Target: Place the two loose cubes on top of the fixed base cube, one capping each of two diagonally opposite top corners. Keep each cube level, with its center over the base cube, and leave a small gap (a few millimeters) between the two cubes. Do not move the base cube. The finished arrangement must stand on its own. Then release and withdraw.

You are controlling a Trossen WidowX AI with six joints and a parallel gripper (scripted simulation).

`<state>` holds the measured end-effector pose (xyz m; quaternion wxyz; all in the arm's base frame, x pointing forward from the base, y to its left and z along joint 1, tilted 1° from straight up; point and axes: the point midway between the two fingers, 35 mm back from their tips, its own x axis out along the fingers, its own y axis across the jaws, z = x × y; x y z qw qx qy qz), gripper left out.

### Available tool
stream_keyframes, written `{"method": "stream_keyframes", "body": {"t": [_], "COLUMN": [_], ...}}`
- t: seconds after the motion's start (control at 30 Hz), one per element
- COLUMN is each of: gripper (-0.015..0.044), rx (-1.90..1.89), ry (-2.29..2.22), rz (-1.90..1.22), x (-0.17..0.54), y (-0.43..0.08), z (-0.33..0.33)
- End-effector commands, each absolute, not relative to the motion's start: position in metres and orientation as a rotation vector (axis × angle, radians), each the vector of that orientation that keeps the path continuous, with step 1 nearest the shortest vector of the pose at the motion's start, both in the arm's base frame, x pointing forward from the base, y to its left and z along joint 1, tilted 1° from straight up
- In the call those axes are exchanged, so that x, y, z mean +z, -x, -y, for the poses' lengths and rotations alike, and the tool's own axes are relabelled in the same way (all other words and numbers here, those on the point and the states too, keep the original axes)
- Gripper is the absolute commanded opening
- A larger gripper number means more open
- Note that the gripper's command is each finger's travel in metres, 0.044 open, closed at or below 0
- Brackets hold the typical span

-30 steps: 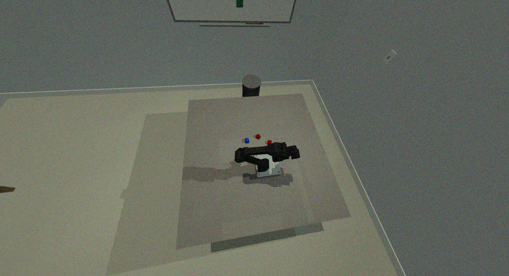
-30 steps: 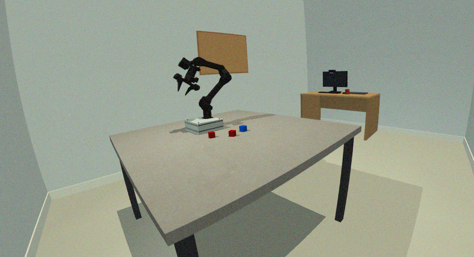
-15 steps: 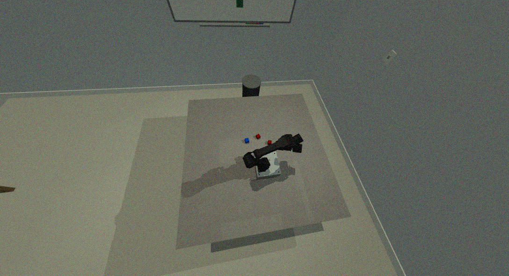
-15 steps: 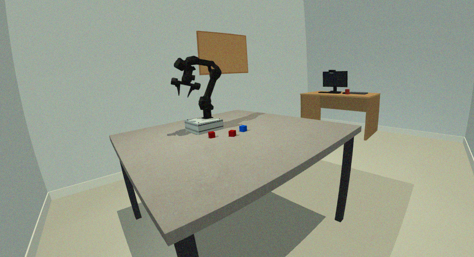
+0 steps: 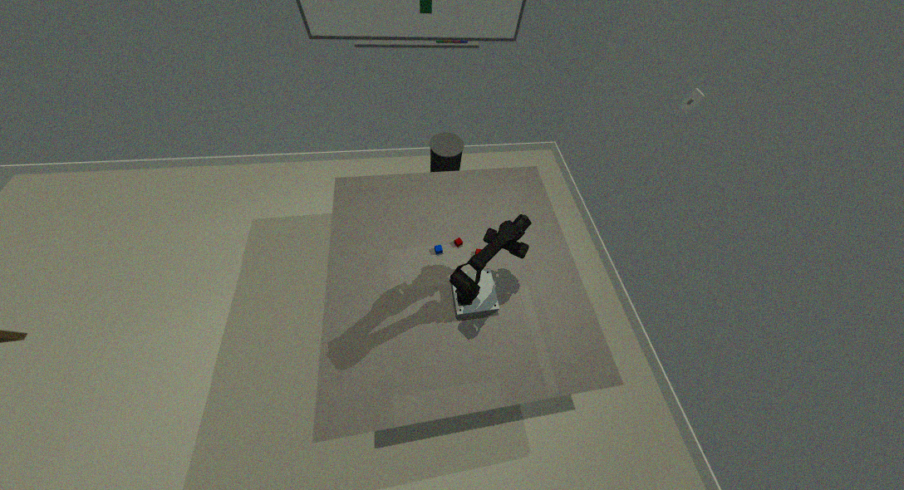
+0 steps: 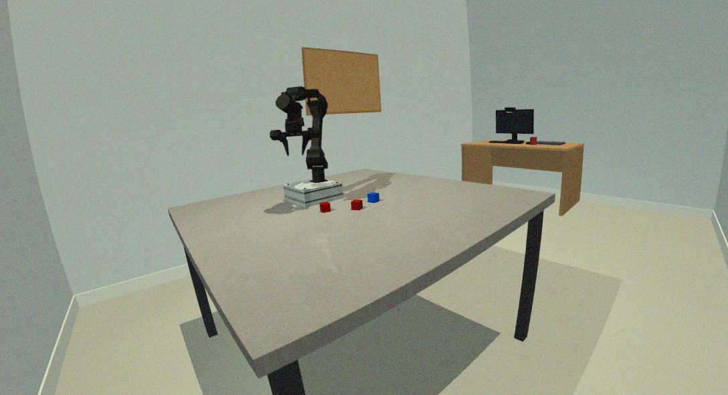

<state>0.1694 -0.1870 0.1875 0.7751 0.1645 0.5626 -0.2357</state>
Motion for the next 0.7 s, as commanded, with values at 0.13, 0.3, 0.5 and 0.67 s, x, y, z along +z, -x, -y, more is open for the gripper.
{"method": "stream_keyframes", "body": {"t": [0.13,0.3,0.5,0.67], "gripper": [0.0265,0.0265,0.0265,0.0265], "rx": [-0.554,-0.594,-0.660,-0.730], "ry": [-0.543,-0.643,-0.747,-0.819], "rz": [-1.253,-1.282,-1.320,-1.350], "x": [0.168,0.155,0.137,0.120], "y": [-0.223,-0.253,-0.284,-0.305], "z": [0.163,0.140,0.105,0.071]}}
